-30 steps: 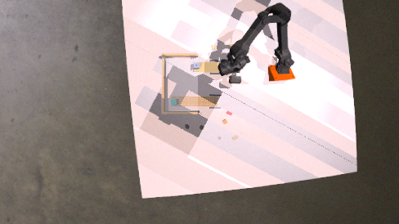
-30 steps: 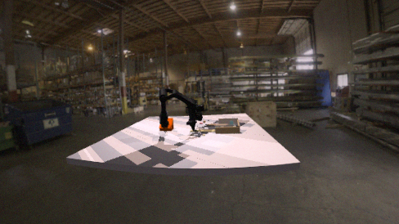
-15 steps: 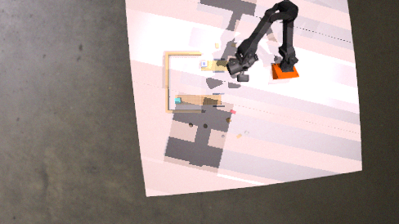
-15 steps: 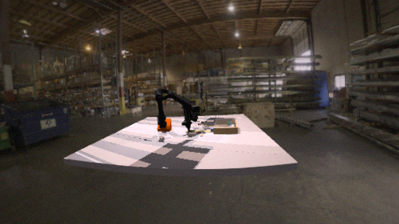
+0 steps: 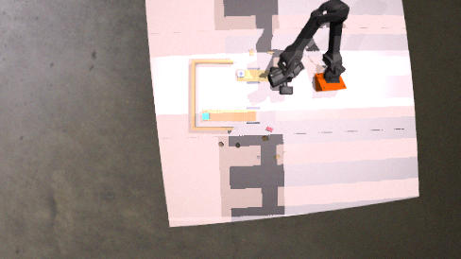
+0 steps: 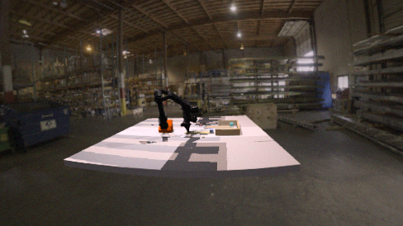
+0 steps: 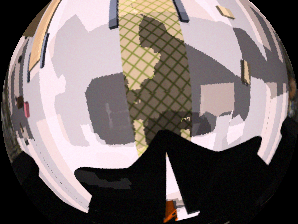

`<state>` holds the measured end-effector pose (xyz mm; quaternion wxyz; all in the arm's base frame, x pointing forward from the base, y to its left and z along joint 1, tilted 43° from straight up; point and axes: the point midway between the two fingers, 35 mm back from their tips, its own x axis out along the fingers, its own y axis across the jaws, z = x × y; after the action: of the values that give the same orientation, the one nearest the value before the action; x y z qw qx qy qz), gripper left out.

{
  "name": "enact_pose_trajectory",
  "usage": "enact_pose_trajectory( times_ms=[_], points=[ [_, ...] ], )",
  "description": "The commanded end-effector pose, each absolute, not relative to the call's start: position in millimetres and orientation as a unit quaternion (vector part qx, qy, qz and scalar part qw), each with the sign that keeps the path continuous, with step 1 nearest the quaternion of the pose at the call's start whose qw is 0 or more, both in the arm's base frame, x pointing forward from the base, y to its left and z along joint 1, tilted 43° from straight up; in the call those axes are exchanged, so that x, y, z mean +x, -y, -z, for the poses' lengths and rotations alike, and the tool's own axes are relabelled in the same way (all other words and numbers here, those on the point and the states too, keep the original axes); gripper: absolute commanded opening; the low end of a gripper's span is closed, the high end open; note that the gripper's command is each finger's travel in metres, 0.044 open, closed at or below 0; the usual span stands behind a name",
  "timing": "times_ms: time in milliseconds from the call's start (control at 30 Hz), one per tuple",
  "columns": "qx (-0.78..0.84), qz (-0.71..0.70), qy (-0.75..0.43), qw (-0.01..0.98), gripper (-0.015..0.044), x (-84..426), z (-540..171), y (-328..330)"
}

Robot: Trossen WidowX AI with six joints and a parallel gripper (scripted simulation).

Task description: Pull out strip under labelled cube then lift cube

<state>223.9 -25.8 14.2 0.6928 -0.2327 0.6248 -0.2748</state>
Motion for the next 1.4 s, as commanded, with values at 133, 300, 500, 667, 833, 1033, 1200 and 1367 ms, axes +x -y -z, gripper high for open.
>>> enact_pose_trajectory(
  times_ms=[133, 300, 500, 667, 833, 1033, 1200, 1367],
  points=[
    [-0.233, 0.277, -0.635, 0.682, 0.0, 204.9, -8.8, 29.2],
    [-0.233, 0.277, -0.635, 0.682, 0.0, 204.7, -8.8, 29.2],
    [-0.233, 0.277, -0.635, 0.682, 0.0, 204.7, -8.8, 29.2],
    [-0.233, 0.277, -0.635, 0.682, 0.0, 204.7, -8.8, 29.2],
    [-0.233, 0.277, -0.635, 0.682, 0.0, 204.7, -8.8, 29.2],
    [-0.233, 0.277, -0.635, 0.682, 0.0, 204.7, -8.8, 29.2],
    [-0.233, 0.277, -0.635, 0.682, 0.0, 204.7, -8.8, 29.2],
    [-0.232, 0.275, -0.631, 0.687, 0.0, 213.4, -26.7, 11.2]
  ],
)
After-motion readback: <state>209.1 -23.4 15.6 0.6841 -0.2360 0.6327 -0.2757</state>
